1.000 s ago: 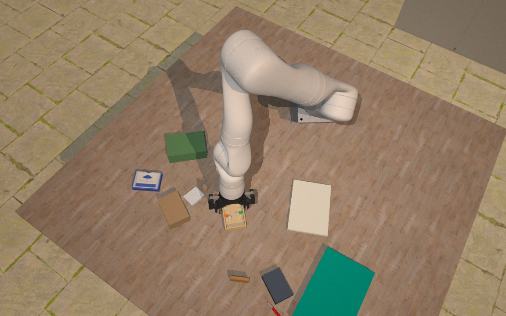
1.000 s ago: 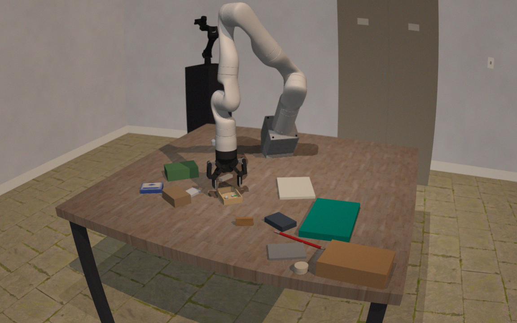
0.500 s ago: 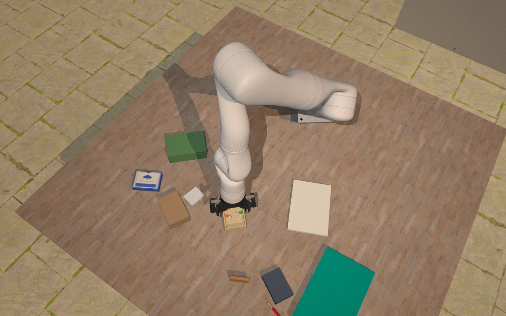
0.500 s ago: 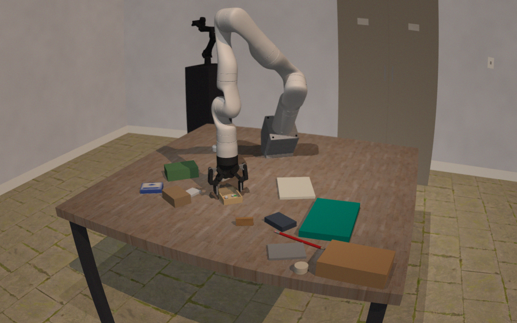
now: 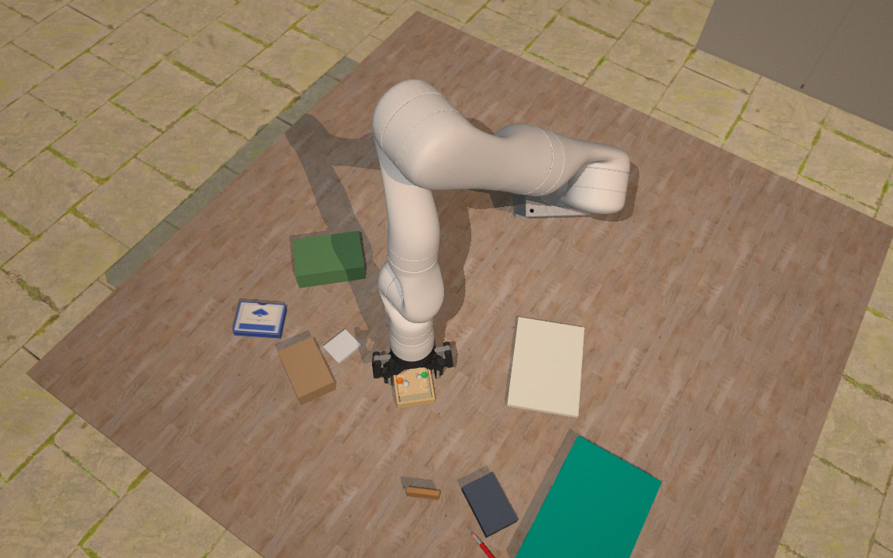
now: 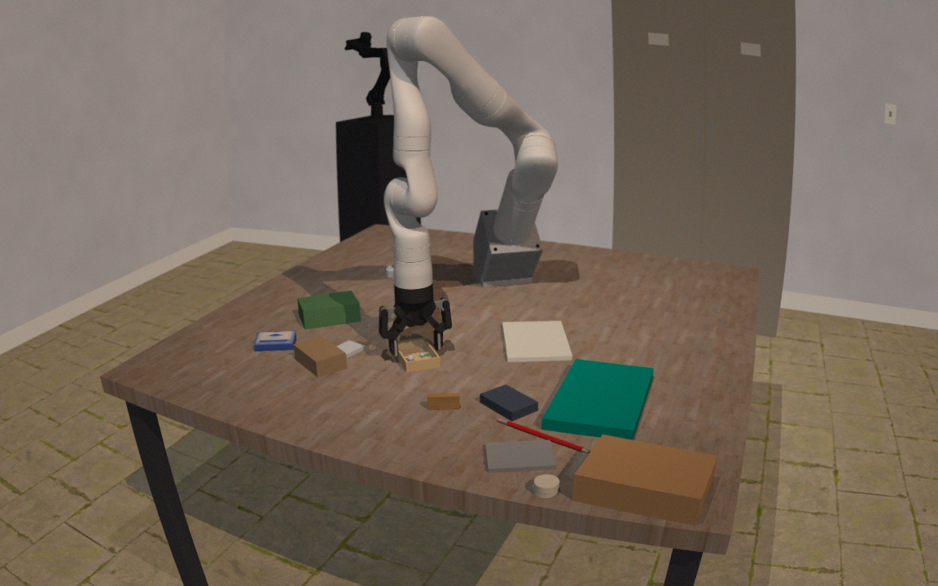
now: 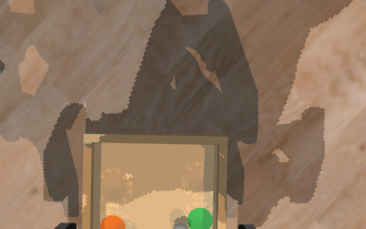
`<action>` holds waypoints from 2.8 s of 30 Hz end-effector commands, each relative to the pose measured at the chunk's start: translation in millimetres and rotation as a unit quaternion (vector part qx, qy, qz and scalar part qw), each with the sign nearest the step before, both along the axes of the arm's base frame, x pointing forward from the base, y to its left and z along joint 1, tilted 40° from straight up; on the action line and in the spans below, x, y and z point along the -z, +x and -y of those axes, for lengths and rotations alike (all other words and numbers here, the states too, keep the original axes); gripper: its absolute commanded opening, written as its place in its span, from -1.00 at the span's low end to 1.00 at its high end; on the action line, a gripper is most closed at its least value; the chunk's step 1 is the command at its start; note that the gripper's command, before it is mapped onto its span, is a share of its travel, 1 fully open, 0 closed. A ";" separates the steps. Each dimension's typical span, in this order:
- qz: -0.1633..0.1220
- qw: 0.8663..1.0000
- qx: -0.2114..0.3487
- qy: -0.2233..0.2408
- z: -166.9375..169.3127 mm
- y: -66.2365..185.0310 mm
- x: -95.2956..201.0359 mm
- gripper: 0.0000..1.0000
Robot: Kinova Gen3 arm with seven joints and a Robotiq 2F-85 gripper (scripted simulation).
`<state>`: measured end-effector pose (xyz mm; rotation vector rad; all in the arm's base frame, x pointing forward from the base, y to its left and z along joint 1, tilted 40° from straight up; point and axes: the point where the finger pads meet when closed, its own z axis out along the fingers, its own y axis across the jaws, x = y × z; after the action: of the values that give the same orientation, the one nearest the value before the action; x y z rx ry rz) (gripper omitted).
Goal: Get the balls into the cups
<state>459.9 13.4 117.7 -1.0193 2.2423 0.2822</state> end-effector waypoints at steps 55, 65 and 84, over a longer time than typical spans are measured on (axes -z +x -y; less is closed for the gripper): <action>0.000 1.000 0.005 0.001 1.6 2.5 0.4 0.48; 0.000 1.000 0.005 0.001 1.6 2.5 0.4 0.48; -0.004 1.000 0.003 0.000 5.9 -6.5 -6.5 0.48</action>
<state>456.2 10.3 120.4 -1.0199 2.2478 0.2854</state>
